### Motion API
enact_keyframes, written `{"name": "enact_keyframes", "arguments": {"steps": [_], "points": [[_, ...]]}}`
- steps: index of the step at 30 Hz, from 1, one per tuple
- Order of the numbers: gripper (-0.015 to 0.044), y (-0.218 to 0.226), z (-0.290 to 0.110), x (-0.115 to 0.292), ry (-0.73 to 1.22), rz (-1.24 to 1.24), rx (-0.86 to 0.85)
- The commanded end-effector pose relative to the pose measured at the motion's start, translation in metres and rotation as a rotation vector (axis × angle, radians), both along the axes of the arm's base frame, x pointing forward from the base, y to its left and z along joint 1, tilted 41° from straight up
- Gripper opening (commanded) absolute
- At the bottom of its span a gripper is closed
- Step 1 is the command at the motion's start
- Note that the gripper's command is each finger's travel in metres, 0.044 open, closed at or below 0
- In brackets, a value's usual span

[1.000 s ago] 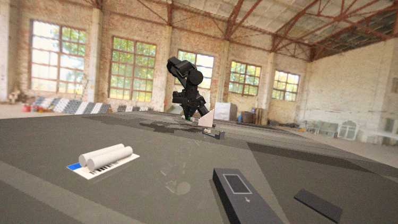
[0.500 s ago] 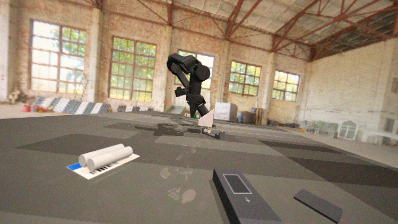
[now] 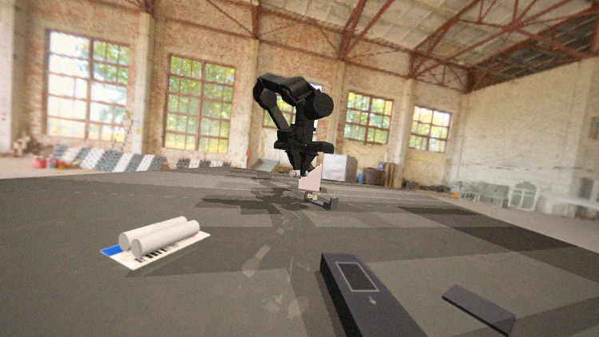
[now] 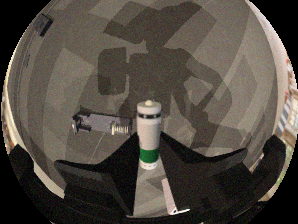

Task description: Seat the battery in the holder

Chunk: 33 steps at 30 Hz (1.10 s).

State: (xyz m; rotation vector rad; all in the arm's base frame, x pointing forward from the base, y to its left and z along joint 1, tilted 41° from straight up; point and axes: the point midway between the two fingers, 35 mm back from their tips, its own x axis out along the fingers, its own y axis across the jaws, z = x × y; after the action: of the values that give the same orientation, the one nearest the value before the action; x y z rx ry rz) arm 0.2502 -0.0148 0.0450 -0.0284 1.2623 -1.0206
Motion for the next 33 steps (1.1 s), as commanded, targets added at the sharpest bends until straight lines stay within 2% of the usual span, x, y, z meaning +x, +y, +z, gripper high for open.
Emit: {"name": "enact_keyframes", "arguments": {"steps": [1, 23, 33], "points": [[0.0059, 0.008, -0.006, 0.005, 0.135, 0.148, 0.013], [0.0059, 0.057, -0.040, 0.030, 0.912, 1.073, 0.083], [0.0059, 0.056, -0.046, 0.031, 0.910, 1.122, 0.087]]}}
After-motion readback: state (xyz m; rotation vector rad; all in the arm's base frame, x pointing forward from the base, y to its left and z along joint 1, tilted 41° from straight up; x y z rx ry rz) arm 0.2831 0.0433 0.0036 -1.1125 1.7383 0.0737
